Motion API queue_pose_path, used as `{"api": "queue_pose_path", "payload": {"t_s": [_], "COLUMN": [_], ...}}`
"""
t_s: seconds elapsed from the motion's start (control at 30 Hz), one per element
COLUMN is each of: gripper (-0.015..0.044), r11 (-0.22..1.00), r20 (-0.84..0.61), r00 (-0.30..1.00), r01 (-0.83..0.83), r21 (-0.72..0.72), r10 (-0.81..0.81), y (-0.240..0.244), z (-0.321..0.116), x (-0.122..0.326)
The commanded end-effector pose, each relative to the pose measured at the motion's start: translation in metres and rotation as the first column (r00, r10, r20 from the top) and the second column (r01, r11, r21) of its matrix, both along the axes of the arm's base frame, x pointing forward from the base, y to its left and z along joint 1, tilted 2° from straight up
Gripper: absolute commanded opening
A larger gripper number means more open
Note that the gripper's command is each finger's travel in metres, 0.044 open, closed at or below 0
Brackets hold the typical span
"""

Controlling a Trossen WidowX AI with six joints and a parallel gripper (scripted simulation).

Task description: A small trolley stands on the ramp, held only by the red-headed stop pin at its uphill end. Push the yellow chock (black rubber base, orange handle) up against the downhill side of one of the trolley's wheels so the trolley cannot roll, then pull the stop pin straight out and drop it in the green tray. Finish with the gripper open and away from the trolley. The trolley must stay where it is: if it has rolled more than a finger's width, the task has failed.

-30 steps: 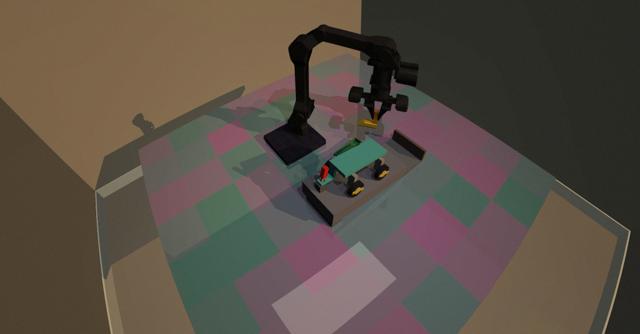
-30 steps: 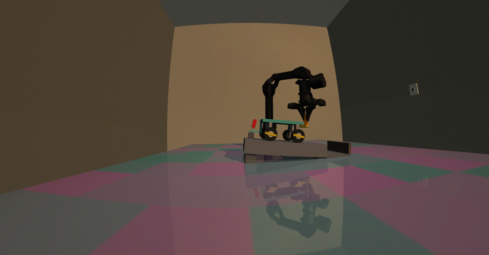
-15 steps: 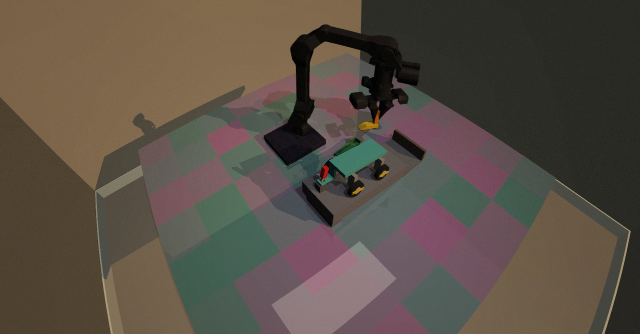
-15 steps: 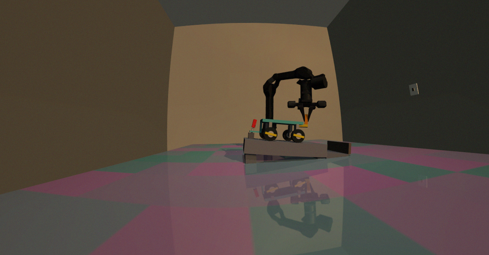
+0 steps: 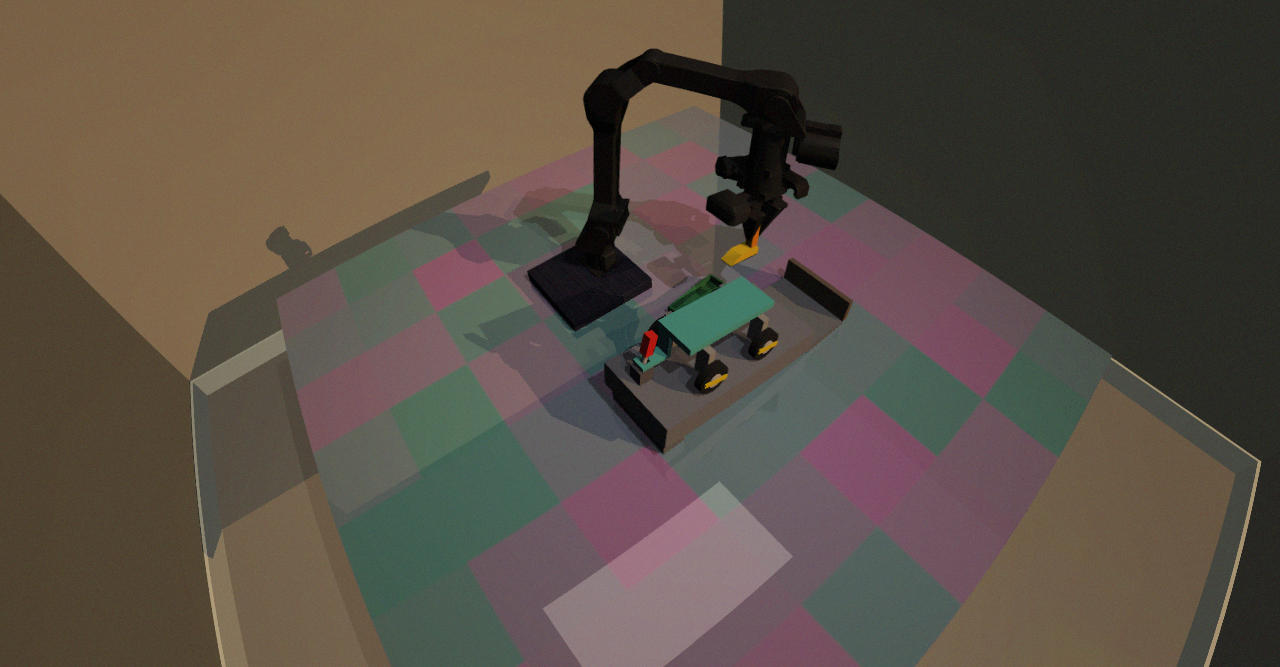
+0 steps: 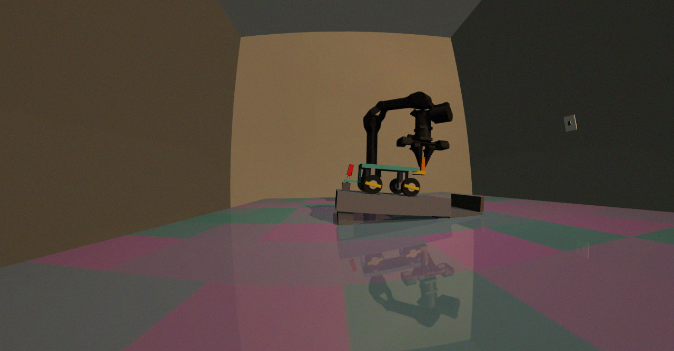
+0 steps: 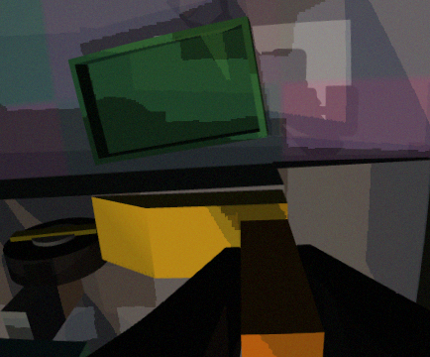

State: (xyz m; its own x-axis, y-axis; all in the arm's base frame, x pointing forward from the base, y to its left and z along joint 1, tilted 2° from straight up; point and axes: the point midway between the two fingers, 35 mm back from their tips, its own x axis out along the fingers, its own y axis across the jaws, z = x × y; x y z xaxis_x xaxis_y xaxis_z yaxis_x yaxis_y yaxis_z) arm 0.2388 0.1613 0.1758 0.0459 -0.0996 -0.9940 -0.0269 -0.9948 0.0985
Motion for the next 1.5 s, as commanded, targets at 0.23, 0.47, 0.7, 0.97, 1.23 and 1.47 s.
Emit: {"api": "queue_pose_path", "payload": {"t_s": [0.23,0.47,0.7,0.97,1.23,1.47], "gripper": [0.0,0.0,0.0,0.0,0.0,0.0], "r11": [1.0,1.0,1.0,1.0,1.0,1.0], "r20": [0.002,0.003,0.003,0.003,0.003,0.003], "r00": [1.0,1.0,1.0,1.0,1.0,1.0], "r01": [-0.014,-0.014,-0.014,-0.014,-0.014,-0.014], "r21": [-0.005,-0.005,-0.005,-0.006,-0.006,-0.006], "r10": [0.014,0.014,0.014,0.014,0.014,0.014], "y": [0.001,0.001,0.0,-0.002,-0.004,-0.006], "z": [-0.003,-0.006,-0.024,-0.044,-0.063,-0.068], "x": [0.022,0.029,0.03,0.031,0.032,0.033]}}
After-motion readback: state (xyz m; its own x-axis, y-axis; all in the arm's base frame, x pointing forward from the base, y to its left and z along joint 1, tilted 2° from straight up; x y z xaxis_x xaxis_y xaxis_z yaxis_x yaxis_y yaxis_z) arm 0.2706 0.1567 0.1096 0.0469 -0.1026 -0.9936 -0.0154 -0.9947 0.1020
